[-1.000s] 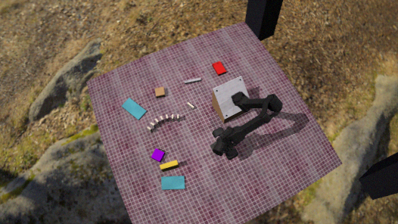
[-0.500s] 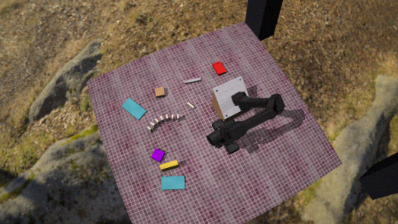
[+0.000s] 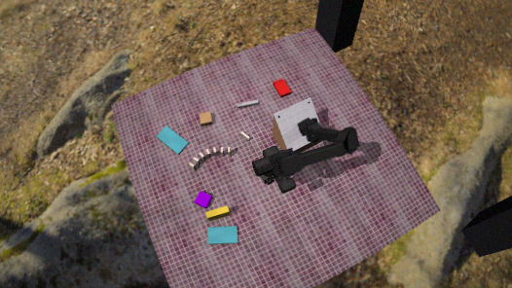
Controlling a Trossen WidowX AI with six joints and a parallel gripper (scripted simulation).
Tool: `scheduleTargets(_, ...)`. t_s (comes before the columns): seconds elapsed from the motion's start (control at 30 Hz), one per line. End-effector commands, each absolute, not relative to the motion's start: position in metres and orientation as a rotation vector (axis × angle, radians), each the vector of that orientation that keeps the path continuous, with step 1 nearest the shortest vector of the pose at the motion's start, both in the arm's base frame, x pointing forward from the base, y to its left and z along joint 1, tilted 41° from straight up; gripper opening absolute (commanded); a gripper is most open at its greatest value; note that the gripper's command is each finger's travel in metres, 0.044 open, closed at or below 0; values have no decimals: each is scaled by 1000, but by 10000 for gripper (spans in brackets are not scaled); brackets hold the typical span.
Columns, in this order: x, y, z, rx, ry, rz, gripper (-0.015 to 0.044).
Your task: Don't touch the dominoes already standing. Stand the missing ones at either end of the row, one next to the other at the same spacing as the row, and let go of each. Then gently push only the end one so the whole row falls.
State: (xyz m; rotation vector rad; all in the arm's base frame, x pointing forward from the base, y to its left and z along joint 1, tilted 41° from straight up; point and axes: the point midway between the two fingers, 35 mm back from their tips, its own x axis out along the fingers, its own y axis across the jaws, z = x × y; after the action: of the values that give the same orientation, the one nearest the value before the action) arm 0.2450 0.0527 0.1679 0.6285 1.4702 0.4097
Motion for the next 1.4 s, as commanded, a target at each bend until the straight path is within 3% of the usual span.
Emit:
scheduleTargets(0.0, 275, 12, 143, 675, 1496, 324, 107)
scheduleTargets(0.23, 309, -65, 81, 820, 1547, 207, 107)
scheduleTargets(0.47, 310, -135, 10, 967, 1578, 126, 107)
scheduleTargets(0.73, 311, -135, 5, 971, 1578, 123, 107)
scheduleTargets(1.37, 320, -58, -87, 974, 1576, 128, 107)
